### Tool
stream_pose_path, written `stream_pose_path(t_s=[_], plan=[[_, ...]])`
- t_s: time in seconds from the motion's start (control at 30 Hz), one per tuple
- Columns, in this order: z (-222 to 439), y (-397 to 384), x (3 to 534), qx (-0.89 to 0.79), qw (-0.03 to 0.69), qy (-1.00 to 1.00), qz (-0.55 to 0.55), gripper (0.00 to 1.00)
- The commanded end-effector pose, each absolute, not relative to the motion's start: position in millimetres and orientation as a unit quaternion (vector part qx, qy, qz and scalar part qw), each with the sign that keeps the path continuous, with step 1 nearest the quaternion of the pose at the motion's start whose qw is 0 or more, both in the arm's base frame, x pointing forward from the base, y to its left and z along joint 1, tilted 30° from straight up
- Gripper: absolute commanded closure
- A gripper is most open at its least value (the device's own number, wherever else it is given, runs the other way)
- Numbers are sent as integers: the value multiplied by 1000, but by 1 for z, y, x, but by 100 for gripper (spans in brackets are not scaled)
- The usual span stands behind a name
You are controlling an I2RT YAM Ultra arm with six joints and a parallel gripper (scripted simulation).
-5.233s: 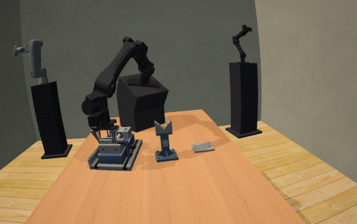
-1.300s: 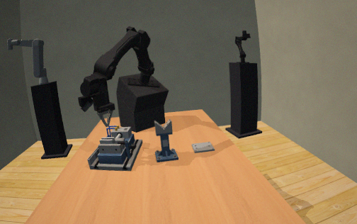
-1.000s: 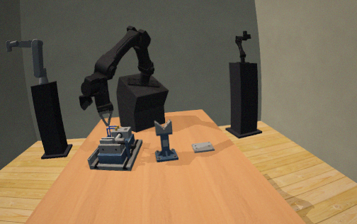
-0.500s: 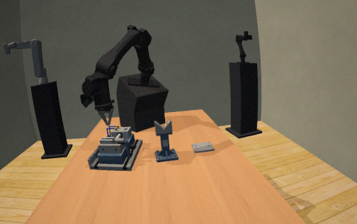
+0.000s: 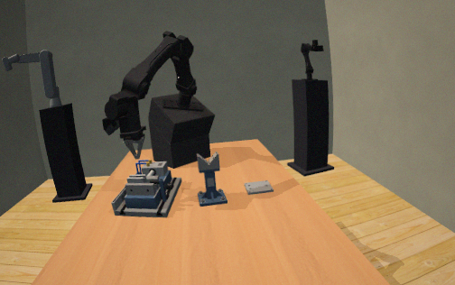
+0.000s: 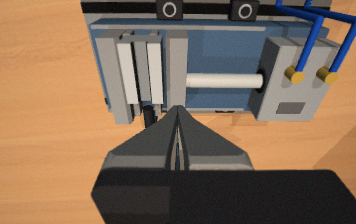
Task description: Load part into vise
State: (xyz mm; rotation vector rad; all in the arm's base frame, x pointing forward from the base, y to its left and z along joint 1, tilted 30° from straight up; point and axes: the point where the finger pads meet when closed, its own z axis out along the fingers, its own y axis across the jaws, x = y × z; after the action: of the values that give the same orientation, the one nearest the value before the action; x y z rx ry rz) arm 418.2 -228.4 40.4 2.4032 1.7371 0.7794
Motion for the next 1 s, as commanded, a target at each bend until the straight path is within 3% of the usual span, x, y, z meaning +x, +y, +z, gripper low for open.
stream_pose_path(t_s=[0.0, 0.97], plan=[[60, -245, 417, 789, 66, 555, 257, 100], [55, -244, 417, 789, 65, 555, 256, 100]])
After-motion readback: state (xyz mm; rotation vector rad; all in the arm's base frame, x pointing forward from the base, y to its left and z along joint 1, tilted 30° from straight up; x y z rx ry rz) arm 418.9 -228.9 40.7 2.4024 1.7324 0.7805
